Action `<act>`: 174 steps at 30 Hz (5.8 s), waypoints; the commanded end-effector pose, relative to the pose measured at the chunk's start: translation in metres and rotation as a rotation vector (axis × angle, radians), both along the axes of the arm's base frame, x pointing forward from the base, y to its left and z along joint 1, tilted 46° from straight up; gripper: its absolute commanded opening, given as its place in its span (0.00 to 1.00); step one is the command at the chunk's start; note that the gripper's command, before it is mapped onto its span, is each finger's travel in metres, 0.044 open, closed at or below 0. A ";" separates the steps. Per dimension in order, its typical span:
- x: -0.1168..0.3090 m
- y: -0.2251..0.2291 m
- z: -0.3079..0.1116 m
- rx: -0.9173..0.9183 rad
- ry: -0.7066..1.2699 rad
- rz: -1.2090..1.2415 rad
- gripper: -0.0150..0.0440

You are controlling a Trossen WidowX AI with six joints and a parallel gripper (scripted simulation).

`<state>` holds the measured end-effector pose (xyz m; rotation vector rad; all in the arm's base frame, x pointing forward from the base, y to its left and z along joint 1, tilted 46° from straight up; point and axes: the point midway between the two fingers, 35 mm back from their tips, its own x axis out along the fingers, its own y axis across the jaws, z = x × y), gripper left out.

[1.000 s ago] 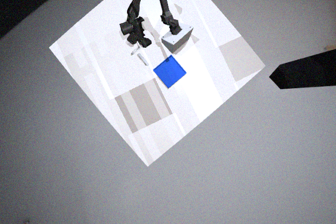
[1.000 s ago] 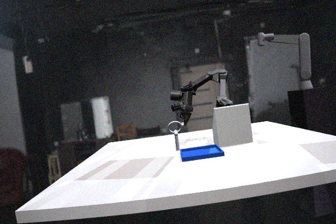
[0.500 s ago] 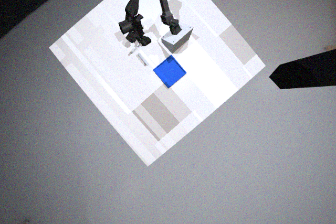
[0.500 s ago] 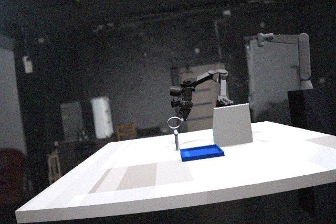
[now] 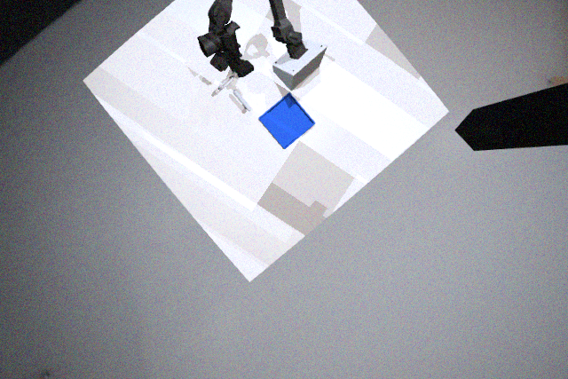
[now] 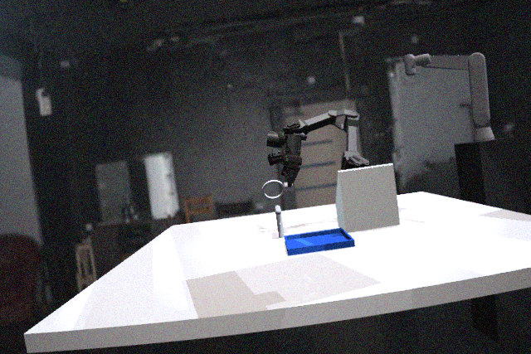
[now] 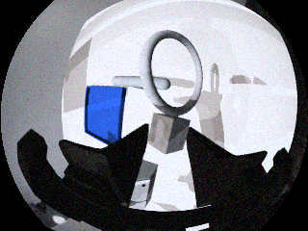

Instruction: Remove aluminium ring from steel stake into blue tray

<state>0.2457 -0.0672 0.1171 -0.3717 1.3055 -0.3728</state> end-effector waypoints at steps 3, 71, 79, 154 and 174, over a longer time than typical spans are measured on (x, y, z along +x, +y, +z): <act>0.010 0.000 0.003 -0.001 -0.007 -0.003 0.25; 0.088 -0.026 0.017 -0.022 0.046 0.179 0.25; 0.085 -0.035 0.024 -0.042 0.079 0.298 0.25; 0.032 -0.111 0.099 -0.608 0.424 1.356 0.25; 0.017 -0.122 0.117 -0.796 0.557 1.534 0.25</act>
